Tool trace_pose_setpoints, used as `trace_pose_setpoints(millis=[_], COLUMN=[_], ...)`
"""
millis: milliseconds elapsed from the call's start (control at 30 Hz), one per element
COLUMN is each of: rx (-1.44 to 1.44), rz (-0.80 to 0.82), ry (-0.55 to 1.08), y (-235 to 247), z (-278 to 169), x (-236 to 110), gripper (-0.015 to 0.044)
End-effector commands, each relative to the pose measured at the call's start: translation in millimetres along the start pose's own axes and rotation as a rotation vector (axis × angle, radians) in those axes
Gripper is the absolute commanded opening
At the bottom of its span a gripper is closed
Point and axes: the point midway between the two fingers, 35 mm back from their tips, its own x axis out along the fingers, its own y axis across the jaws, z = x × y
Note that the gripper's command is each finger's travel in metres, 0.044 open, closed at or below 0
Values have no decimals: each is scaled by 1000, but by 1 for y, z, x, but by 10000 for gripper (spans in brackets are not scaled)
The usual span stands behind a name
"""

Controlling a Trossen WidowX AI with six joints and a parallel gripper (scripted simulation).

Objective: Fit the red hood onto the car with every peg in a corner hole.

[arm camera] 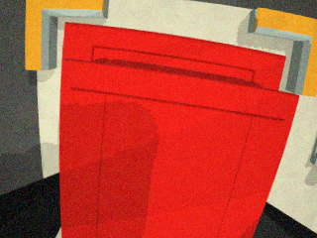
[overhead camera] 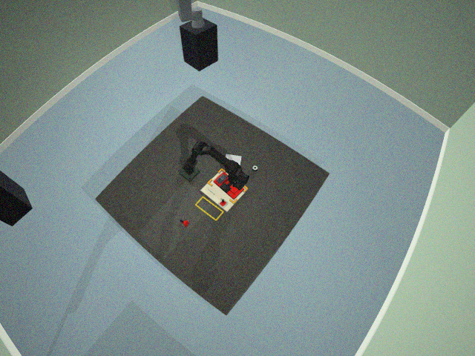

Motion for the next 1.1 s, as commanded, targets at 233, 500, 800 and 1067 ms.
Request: trace_pose_setpoints(millis=[233,500,800,1067], rx=[0,0,0,0], rz=[1,1,1,1], ry=[-5,-5,-5,-5], y=[1,1,1,1], z=[1,1,1,1], x=[1,5,8,11], gripper=[0,0,0,0])
